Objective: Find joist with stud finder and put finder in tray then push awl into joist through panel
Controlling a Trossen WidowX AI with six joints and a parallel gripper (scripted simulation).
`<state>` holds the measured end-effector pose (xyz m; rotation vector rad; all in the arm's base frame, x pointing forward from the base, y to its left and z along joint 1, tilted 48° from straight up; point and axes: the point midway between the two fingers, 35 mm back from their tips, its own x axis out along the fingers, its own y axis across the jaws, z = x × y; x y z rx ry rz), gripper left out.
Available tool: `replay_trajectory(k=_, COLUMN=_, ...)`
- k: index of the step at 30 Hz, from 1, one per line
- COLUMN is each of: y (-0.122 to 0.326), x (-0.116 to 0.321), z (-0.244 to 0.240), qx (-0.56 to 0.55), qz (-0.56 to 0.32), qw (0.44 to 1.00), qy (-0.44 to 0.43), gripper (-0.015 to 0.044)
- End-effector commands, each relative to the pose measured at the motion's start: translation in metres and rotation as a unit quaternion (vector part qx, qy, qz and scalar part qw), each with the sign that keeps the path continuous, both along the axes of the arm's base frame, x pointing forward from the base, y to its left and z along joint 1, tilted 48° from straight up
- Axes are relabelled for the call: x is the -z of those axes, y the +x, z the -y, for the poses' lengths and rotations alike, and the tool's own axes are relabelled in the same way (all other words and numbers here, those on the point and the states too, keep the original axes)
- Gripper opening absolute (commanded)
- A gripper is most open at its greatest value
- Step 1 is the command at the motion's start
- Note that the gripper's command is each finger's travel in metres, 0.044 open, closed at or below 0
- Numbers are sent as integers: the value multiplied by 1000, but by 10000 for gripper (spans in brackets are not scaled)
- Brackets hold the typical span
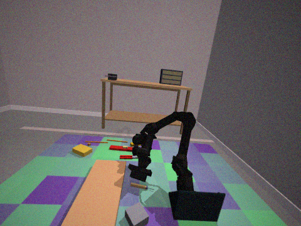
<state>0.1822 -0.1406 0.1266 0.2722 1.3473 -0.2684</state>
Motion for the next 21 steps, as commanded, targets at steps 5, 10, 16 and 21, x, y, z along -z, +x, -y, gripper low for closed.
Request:
replay_trajectory(k=5, y=-1, x=10, z=9, qx=-1, qz=0, qw=1000, qy=2, gripper=0)
replay_trajectory(k=10, y=-1, x=11, z=17, qx=3, qz=2, qw=1000, qy=-5, gripper=0)
replay_trajectory(k=16, y=-1, x=8, z=17, qx=8, qz=4, qw=1000, qy=-9, gripper=105)
replay_trajectory(k=21, y=-1, x=8, z=17, qx=8, qz=4, qw=1000, qy=-9, gripper=236)
